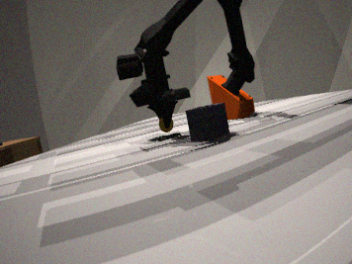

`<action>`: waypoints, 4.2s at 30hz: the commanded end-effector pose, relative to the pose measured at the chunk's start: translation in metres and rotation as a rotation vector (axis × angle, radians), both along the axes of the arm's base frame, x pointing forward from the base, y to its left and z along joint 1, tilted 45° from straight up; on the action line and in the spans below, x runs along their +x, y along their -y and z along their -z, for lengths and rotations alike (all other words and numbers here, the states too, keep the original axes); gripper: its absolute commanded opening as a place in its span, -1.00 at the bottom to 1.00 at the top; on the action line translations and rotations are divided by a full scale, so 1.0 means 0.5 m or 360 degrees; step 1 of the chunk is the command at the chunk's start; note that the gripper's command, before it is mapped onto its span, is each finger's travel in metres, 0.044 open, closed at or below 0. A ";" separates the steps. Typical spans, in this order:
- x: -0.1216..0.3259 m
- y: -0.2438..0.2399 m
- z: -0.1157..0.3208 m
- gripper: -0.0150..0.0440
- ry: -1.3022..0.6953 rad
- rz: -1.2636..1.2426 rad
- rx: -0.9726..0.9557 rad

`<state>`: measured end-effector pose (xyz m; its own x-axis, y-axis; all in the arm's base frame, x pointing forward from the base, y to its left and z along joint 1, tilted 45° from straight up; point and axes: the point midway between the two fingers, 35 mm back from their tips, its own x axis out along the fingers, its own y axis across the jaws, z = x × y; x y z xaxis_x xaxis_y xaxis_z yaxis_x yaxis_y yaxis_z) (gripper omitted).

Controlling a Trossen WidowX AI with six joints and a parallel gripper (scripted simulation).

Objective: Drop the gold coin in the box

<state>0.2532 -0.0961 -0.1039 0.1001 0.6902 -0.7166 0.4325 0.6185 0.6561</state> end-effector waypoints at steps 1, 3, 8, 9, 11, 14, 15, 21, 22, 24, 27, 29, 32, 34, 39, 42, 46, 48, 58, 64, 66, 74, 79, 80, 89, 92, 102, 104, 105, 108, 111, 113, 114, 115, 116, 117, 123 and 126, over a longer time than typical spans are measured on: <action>0.002 0.018 -0.016 -0.49 0.0013 -0.0007 -0.0020; 0.001 0.025 -0.023 -0.49 0.0013 -0.0006 -0.0020; -0.001 0.043 -0.041 -0.49 0.0013 -0.0006 -0.0021; -0.001 0.046 -0.045 -0.49 0.0012 -0.0006 -0.0022; -0.003 0.053 -0.052 -0.49 0.0012 -0.0006 -0.0022; -0.005 0.063 -0.063 -0.49 0.0012 -0.0007 -0.0022; -0.006 0.067 -0.067 -0.49 0.0012 -0.0007 -0.0022; -0.011 0.087 -0.091 -0.49 0.0012 -0.0007 -0.0021; -0.012 0.090 -0.095 -0.49 0.0012 -0.0007 -0.0021; -0.015 0.096 -0.103 -0.49 0.0011 -0.0008 -0.0020; -0.017 0.104 -0.112 -0.49 0.0011 -0.0008 -0.0020; -0.018 0.105 -0.113 -0.49 0.0016 -0.0013 -0.0020; -0.018 0.111 -0.109 -0.49 0.0086 -0.0087 -0.0031; -0.018 0.117 -0.105 -0.49 0.0150 -0.0154 -0.0041; -0.019 0.123 -0.100 -0.49 0.0227 -0.0235 -0.0053; -0.017 0.122 -0.103 -0.49 0.0227 -0.0235 -0.0053; -0.007 0.111 -0.116 -0.49 0.0225 -0.0233 -0.0057; -0.001 0.106 -0.123 -0.49 0.0225 -0.0233 -0.0058; 0.023 0.076 -0.159 -0.49 0.0223 -0.0230 -0.0064; 0.035 0.057 -0.180 -0.49 0.0222 -0.0229 -0.0065; 0.039 0.050 -0.187 -0.49 0.0222 -0.0229 -0.0066; 0.054 0.022 -0.215 -0.49 0.0223 -0.0228 -0.0064; 0.061 0.004 -0.232 -0.49 0.0223 -0.0228 -0.0062; 0.063 0.001 -0.236 -0.49 0.0224 -0.0228 -0.0062; 0.074 -0.033 -0.267 -0.49 0.0225 -0.0228 -0.0055; 0.077 -0.045 -0.277 -0.49 0.0226 -0.0229 -0.0052; 0.083 -0.085 -0.311 -0.49 0.0228 -0.0231 -0.0038; 0.084 -0.090 -0.316 -0.49 0.0228 -0.0232 -0.0036; 0.084 -0.091 -0.316 -0.49 0.0228 -0.0232 -0.0036; 0.084 -0.084 -0.309 -0.49 0.0225 -0.0235 -0.0041; 0.084 -0.082 -0.306 -0.49 0.0224 -0.0237 -0.0042; 0.084 -0.082 -0.306 -0.49 0.0224 -0.0237 -0.0042; 0.084 -0.082 -0.306 -0.49 0.0224 -0.0237 -0.0042; 0.084 -0.082 -0.306 -0.49 0.0224 -0.0237 -0.0042; 0.084 -0.082 -0.306 -0.49 0.0224 -0.0237 -0.0042; 0.084 -0.082 -0.306 -0.49 0.0224 -0.0237 -0.0042; 0.084 -0.087 -0.311 -0.49 0.0224 -0.0237 -0.0042; 0.084 -0.088 -0.313 -0.49 0.0222 -0.0235 -0.0041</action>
